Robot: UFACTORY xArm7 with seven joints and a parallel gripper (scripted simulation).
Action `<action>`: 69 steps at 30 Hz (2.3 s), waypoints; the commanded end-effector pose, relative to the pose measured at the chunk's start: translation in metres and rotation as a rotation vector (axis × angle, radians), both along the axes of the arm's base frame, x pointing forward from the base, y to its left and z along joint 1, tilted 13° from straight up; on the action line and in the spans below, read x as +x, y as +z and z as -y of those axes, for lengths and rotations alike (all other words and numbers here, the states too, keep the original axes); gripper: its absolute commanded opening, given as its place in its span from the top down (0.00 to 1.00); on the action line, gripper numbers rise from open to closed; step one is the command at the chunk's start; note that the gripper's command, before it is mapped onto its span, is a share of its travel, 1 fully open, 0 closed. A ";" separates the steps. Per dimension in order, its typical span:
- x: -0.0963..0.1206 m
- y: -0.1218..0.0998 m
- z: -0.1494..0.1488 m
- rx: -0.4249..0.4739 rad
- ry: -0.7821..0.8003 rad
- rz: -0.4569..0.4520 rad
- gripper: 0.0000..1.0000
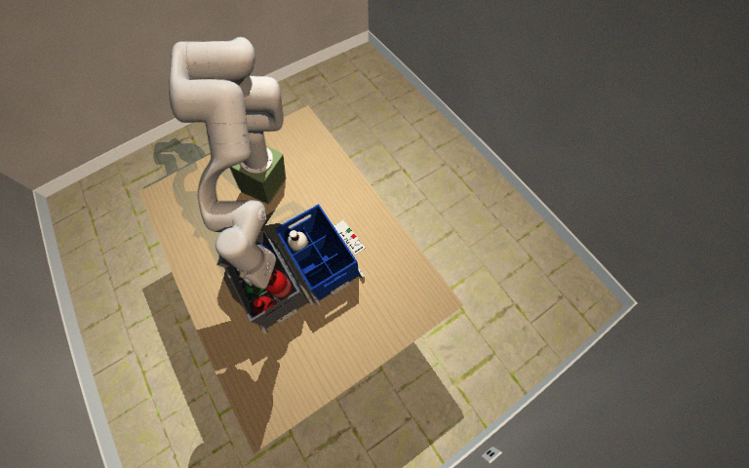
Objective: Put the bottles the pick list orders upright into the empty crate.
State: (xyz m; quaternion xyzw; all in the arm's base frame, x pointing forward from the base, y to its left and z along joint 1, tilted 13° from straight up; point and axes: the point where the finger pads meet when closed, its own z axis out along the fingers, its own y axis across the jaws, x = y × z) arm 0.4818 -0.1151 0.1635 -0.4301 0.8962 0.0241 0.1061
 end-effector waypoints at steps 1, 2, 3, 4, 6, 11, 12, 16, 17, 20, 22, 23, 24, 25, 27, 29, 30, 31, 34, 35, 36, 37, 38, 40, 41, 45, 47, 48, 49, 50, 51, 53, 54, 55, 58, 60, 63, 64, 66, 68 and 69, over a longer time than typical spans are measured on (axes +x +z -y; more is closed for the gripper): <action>0.000 0.008 0.002 -0.002 -0.001 0.005 1.00; 0.000 0.010 0.002 -0.002 -0.001 0.005 1.00; 0.000 0.011 0.002 -0.002 -0.001 0.005 1.00; -0.001 0.013 0.002 -0.002 -0.001 0.005 1.00; -0.001 0.016 0.003 -0.002 -0.001 0.005 1.00; -0.003 0.024 0.004 -0.002 -0.001 0.005 1.00; -0.003 0.026 0.004 -0.002 -0.001 0.005 1.00; -0.003 0.028 0.004 -0.002 -0.001 0.005 1.00; -0.003 0.028 0.004 -0.002 -0.001 0.005 1.00; -0.003 0.028 0.004 -0.002 -0.001 0.005 1.00; -0.003 0.028 0.004 -0.002 -0.001 0.005 1.00; -0.003 0.028 0.004 -0.002 -0.001 0.005 1.00; -0.004 0.028 0.003 -0.002 -0.001 0.005 1.00; -0.006 0.028 0.001 -0.002 -0.001 0.005 1.00; -0.008 0.028 -0.002 -0.002 -0.001 0.005 1.00; -0.010 0.028 -0.005 -0.002 -0.001 0.005 1.00; -0.010 0.028 -0.005 -0.002 -0.001 0.005 1.00; -0.010 0.028 -0.005 -0.002 -0.001 0.005 1.00; -0.014 0.028 -0.010 -0.002 -0.001 0.005 1.00; -0.015 0.028 -0.012 -0.002 -0.001 0.005 1.00; -0.016 0.028 -0.014 -0.002 -0.001 0.005 1.00; -0.017 0.028 -0.015 -0.002 -0.001 0.005 1.00; -0.018 0.028 -0.017 -0.002 -0.001 0.005 1.00; -0.020 0.028 -0.020 -0.002 -0.001 0.005 1.00; -0.022 0.028 -0.022 -0.002 -0.001 0.005 1.00; -0.026 0.028 -0.028 -0.002 -0.001 0.005 1.00; -0.027 0.028 -0.030 -0.002 -0.001 0.005 1.00; -0.027 0.028 -0.030 -0.002 -0.001 0.005 1.00; -0.028 0.029 -0.032 -0.002 -0.001 0.005 1.00; -0.030 0.029 -0.033 -0.002 -0.001 0.005 1.00; -0.031 0.029 -0.035 -0.002 -0.001 0.005 1.00; -0.033 0.029 -0.038 -0.001 -0.001 0.005 1.00; -0.034 0.029 -0.040 -0.001 -0.001 0.005 1.00; -0.035 0.029 -0.042 -0.001 -0.001 0.005 1.00; -0.039 0.029 -0.046 -0.001 -0.001 0.005 1.00; -0.041 0.029 -0.050 -0.001 -0.001 0.005 1.00; -0.044 0.029 -0.055 -0.001 -0.001 0.005 1.00; -0.044 0.029 -0.055 -0.001 -0.001 0.005 1.00; -0.046 0.029 -0.056 -0.001 -0.001 0.005 1.00; -0.048 0.029 -0.060 -0.001 -0.001 0.005 1.00; -0.049 0.029 -0.061 -0.001 -0.001 0.005 1.00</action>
